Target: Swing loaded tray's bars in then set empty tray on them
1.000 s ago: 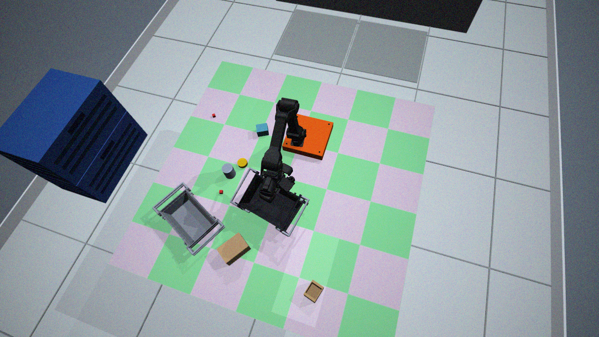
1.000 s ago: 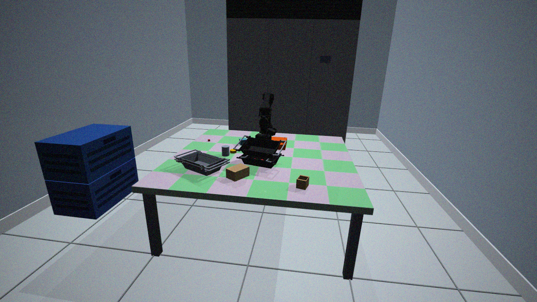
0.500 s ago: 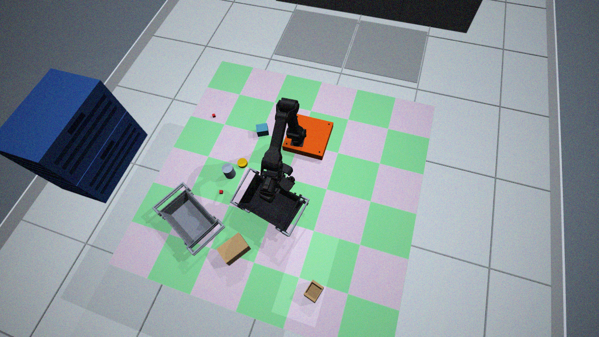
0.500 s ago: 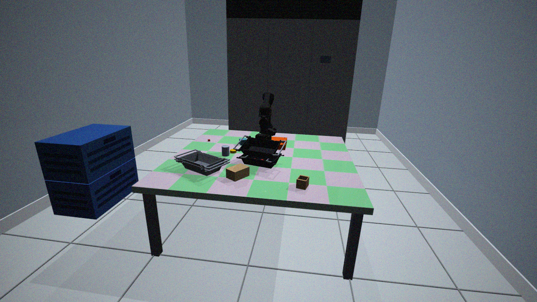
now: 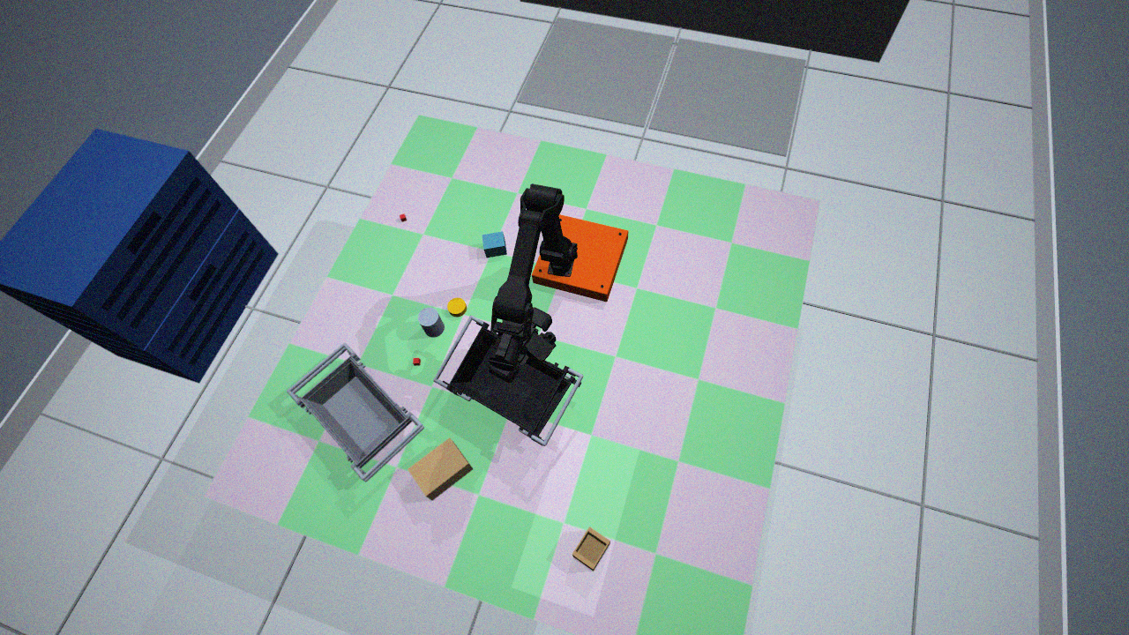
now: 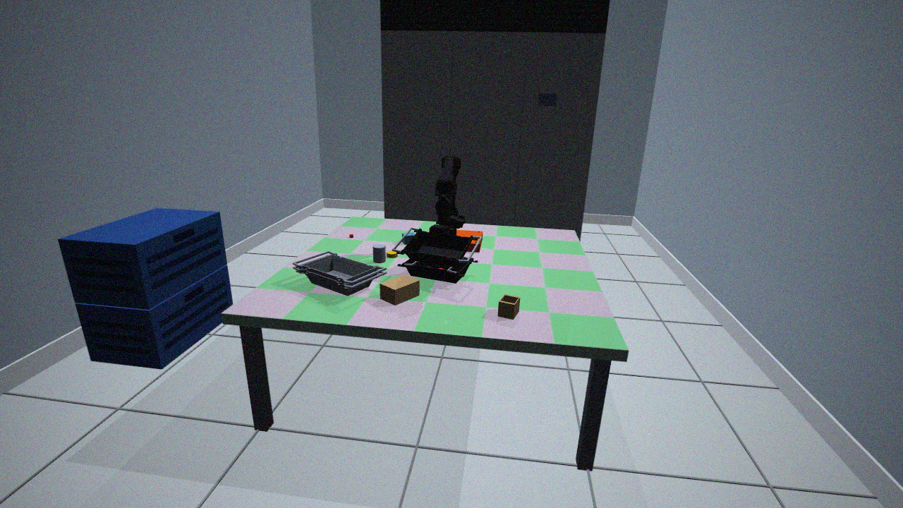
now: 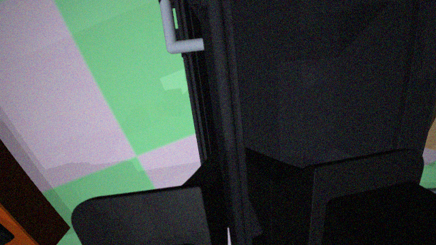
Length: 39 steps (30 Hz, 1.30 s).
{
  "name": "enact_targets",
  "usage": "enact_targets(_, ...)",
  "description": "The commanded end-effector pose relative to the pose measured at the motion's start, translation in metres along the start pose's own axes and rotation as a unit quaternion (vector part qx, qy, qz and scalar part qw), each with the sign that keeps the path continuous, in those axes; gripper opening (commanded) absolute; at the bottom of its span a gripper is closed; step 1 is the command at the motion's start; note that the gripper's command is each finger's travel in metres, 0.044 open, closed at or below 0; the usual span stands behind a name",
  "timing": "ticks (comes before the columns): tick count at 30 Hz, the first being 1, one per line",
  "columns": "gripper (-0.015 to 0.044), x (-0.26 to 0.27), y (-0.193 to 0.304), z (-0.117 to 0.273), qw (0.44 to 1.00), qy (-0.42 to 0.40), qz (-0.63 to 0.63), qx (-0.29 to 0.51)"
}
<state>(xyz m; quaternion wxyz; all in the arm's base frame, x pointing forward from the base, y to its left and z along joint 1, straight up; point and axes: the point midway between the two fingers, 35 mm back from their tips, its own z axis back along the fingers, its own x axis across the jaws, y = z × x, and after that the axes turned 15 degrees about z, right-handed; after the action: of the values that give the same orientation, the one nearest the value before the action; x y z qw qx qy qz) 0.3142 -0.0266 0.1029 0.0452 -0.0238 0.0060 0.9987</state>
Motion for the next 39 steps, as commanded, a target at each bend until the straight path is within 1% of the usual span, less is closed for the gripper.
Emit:
enact_targets(1, 0.0, 0.005, -0.001, -0.006, 1.0, -0.014, -0.002, -0.004)
enact_targets(16, 0.0, 0.005, -0.001, -0.006, 1.0, -0.014, -0.002, -0.004)
enact_targets(17, 0.0, 0.0, 0.0, 0.0, 1.0, -0.001, 0.0, 0.0)
enact_targets(26, 0.0, 0.007, -0.002, -0.013, 1.0, -0.014, -0.002, -0.004)
enact_targets(39, 0.0, 0.008, -0.002, -0.014, 1.0, -0.014, -0.002, -0.004)
